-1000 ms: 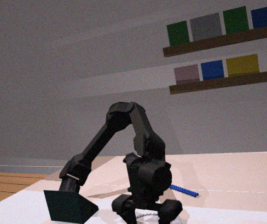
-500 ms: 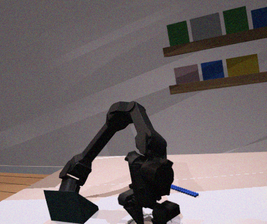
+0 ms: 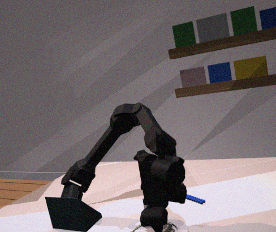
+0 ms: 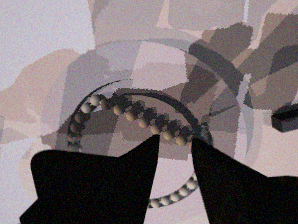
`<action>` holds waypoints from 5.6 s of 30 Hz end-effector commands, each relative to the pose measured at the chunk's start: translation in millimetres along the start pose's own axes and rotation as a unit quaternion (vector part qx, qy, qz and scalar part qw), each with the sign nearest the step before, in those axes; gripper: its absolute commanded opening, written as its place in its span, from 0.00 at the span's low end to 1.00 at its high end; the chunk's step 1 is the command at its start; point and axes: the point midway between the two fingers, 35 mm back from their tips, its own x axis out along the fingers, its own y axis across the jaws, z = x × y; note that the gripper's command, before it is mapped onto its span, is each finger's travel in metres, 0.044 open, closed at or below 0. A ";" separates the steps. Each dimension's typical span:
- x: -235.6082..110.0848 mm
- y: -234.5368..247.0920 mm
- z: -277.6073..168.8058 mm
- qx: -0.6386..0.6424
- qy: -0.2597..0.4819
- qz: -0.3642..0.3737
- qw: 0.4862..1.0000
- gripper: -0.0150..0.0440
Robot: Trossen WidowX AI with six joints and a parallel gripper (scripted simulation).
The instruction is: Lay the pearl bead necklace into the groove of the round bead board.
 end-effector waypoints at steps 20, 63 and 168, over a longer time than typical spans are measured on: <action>-22.6 59.3 20.3 0.779 -0.002 0.010 0.626 0.46; 11.9 59.7 21.2 0.779 -0.002 0.010 0.627 0.46; 8.6 61.6 29.2 0.780 -0.001 0.011 0.626 1.00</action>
